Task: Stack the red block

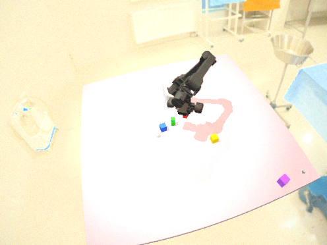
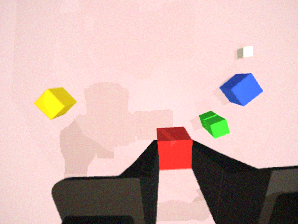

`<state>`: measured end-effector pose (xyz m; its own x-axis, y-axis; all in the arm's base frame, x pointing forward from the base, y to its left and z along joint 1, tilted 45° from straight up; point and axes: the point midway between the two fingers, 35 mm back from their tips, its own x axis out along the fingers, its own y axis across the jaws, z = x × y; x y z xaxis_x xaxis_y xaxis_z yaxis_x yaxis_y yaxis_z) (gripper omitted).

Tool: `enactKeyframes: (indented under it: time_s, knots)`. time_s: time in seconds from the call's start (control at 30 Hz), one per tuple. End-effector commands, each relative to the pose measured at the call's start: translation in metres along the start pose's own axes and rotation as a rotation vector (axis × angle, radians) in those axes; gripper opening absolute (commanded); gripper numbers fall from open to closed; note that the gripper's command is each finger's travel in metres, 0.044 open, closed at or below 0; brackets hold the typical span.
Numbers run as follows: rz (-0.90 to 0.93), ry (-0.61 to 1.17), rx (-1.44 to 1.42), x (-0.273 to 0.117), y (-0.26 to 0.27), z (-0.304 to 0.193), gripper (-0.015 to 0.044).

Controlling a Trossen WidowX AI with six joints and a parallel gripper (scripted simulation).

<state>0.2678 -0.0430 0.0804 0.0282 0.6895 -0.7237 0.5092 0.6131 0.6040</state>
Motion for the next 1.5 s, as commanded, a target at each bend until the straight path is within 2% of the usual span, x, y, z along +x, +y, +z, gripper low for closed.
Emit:
enactKeyframes:
  time_s: [0.0, 0.4, 0.53, 1.17, 1.47]
  knots:
    - [-0.006, 0.002, 0.002, 0.000, -0.023, -0.003, 0.0000]
    - [0.003, 0.012, 0.000, 0.004, -0.086, -0.028, 0.0000]
    - [0.004, 0.012, 0.000, 0.007, -0.087, -0.029, 0.0000]
    - [0.005, 0.013, -0.001, 0.071, -0.087, -0.029, 0.0000]
    - [0.006, 0.013, -0.001, 0.074, -0.087, -0.029, 0.0000]
